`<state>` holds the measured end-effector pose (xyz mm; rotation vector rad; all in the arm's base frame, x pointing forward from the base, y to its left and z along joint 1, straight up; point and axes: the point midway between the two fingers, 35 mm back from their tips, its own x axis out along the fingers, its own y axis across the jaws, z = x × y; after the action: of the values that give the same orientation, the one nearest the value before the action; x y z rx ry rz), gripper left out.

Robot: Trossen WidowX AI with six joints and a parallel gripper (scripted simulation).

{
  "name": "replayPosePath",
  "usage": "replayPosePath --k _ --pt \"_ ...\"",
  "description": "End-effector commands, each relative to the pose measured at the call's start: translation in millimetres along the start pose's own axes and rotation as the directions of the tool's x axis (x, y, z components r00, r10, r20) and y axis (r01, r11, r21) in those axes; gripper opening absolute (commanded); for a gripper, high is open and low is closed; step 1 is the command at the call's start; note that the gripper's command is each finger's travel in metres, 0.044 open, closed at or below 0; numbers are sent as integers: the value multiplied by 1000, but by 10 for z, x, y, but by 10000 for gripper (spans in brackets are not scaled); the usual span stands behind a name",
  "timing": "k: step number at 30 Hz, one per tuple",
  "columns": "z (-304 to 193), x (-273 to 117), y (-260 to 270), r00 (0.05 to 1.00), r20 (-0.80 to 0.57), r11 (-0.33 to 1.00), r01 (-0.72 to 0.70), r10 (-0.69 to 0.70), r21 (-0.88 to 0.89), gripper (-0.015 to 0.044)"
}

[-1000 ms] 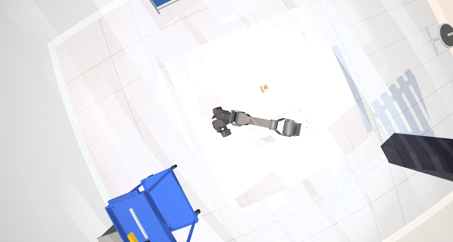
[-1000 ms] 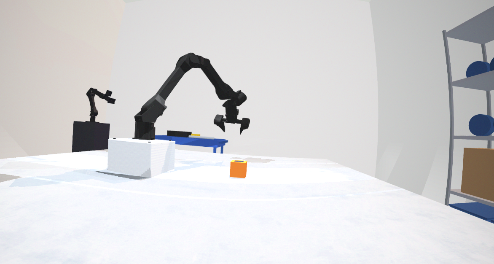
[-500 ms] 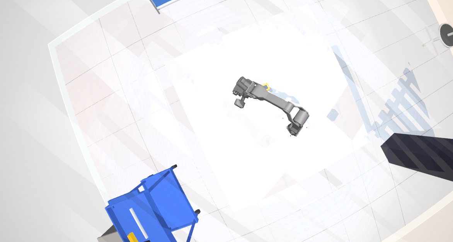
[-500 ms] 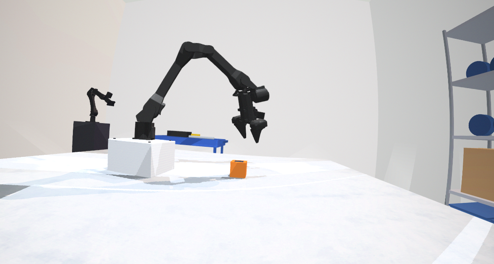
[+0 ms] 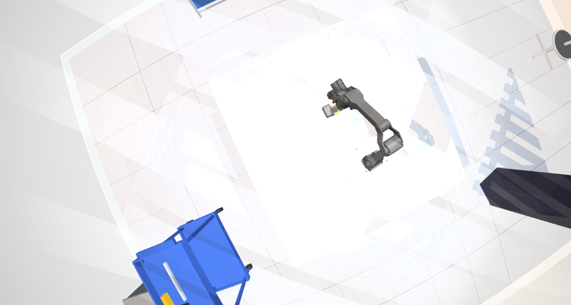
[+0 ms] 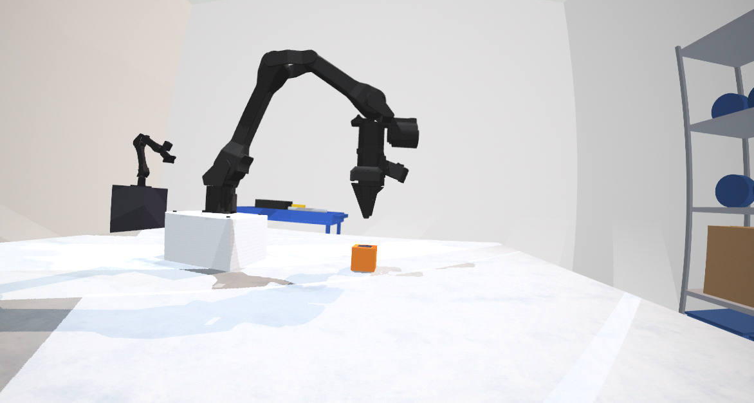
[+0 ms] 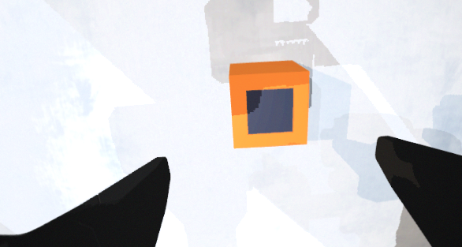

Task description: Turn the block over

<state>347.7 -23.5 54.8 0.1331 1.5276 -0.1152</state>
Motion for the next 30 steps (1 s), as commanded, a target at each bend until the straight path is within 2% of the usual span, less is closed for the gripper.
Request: replayPosePath --k 1,3,7,30 --pt "-41 -23 -63 1000 -15 999 16 -15 29 440" --pt "-40 6 -64 1000 -15 999 16 -15 29 440" --pt "-48 328 -69 1000 -15 999 16 -15 29 440" --pt "-22 601 -79 1000 -15 999 16 -15 29 440"
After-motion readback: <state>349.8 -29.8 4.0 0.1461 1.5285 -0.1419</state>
